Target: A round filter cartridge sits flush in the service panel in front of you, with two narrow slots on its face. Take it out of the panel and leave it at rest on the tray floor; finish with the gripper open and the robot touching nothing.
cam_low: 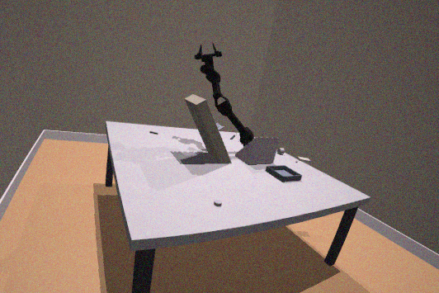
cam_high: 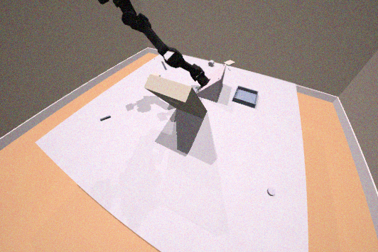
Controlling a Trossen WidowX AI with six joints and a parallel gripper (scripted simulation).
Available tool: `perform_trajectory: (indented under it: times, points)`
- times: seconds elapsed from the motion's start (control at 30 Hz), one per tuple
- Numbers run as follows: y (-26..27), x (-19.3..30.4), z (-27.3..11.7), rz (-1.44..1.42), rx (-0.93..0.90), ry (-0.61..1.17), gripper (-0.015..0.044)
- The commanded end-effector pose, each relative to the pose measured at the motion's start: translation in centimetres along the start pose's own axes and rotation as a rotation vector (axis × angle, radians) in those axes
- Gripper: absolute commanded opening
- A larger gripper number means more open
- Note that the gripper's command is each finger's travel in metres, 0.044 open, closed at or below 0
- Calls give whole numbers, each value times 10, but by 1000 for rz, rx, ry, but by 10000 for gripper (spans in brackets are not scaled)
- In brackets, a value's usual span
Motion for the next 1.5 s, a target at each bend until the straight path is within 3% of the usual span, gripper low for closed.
perform_trajectory:
  times: [0.0,0.37,0.67,0.93,1.2,1.47]
  points:
    - [-1,1,0,0,3,3,374]
    - [-97,92,-6,1,231,328,95]
    - [-133,161,-35,31,312,584,95]
    - [-137,240,-92,90,313,913,95]
    - [-99,295,-158,174,195,1224,95]
    - [-29,312,-224,287,-46,1482,95]
Point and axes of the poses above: the point midway between the two fingers, 35 mm back from their tips, its own z axis out along the fingers, its own y axis across the jaws, x = y × z, the point moved 2 cm from there along -z, back along the fingers, and after that the axes turned 2 degrees about -z, right-handed, at the moved point
